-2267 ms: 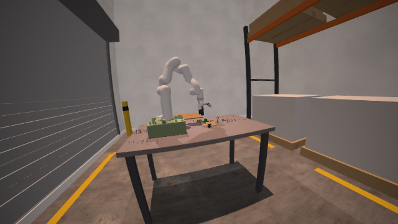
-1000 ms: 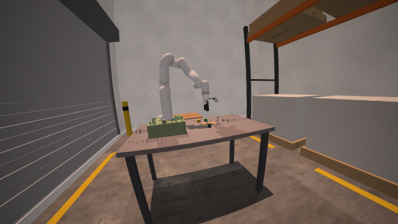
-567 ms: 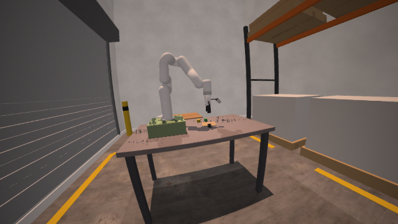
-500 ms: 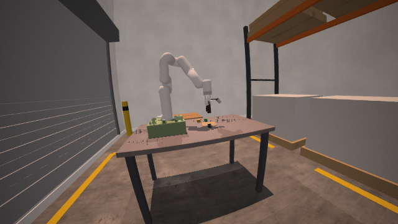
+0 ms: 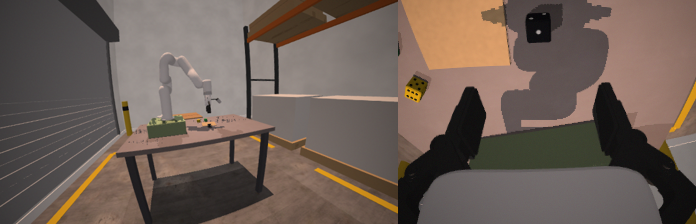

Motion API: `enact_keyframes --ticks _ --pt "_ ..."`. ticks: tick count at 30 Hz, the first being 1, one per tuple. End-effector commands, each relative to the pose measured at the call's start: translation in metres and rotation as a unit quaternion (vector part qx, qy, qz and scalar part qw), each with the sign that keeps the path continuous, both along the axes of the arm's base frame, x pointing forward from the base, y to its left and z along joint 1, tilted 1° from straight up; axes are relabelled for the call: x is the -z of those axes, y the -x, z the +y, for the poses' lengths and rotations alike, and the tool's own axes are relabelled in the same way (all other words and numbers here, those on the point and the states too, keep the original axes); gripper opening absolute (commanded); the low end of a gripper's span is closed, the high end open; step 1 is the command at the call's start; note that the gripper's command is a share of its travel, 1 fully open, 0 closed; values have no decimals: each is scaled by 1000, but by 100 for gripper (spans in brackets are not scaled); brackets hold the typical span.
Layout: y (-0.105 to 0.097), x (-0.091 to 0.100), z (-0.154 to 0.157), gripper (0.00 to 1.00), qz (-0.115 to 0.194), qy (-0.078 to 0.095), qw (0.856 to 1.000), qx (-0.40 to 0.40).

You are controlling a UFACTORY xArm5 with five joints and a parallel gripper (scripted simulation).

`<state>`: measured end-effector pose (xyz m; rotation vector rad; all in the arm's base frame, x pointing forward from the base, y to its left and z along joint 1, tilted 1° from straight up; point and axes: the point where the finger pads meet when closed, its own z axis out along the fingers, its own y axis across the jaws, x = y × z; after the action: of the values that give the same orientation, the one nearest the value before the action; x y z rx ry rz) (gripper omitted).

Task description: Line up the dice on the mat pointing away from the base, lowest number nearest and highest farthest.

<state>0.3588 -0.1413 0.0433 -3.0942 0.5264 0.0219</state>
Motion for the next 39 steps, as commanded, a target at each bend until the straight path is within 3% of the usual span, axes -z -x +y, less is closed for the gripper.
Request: enact_keyframes --ticks 1,10,13,15,20,28,30,32,36,39 --pt "-1 1 -1 100 -1 1 999 38" --pt "-2 11 -1 100 0 3 980 200" --pt "-2 11 -1 100 0 3 979 202" --pt "-2 15 -1 100 0 4 964 265" --pt "-2 18 -1 100 0 4 949 316" --pt "-2 27 -1 100 1 6 894 447" --pt "-2 27 -1 100 1 6 894 447" --pt "-2 30 -1 100 1 6 867 498" --pt "-2 33 -1 100 1 7 844 536" --pt "-1 36 -1 100 2 7 811 585"
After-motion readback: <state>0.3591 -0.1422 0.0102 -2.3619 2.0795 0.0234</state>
